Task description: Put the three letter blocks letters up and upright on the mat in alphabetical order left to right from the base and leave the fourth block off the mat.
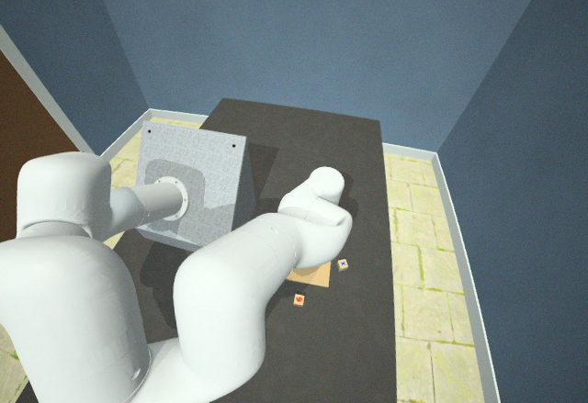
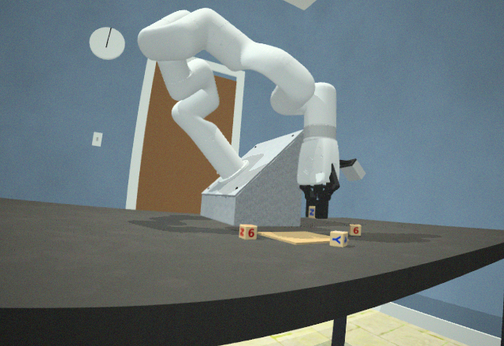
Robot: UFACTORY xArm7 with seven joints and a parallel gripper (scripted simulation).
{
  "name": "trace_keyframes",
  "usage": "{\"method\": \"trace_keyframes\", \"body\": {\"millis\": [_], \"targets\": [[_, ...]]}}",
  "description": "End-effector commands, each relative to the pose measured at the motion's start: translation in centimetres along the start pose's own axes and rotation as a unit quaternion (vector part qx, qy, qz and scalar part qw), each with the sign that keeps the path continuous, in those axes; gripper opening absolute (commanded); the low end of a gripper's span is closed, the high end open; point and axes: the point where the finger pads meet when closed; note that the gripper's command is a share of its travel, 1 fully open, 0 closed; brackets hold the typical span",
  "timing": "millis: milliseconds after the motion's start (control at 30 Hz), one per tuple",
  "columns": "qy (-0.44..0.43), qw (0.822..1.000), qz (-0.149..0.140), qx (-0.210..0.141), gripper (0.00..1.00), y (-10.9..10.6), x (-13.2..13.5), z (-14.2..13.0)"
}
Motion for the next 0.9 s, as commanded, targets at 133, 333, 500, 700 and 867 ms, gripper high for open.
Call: {"method": "trace_keyframes", "body": {"millis": [133,333,500,700,867], "targets": [[0.000,1.000,-0.003,0.002,0.21,2.9,0.2,0.3],[0.000,1.000,-0.003,0.002,0.21,3.2,0.2,0.3],[0.000,1.000,-0.003,0.002,0.21,3.2,0.2,0.3],[0.000,1.000,-0.003,0.002,0.21,3.2,0.2,0.3],[0.000,1.000,-0.003,0.002,0.21,3.2,0.2,0.3]]}}
Point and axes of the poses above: the point where the finger pads meet when closed, its own y axis out along the fingers, its own x axis across the jaws, z = x × y, and after that the axes turned 15 degrees about y, right-handed
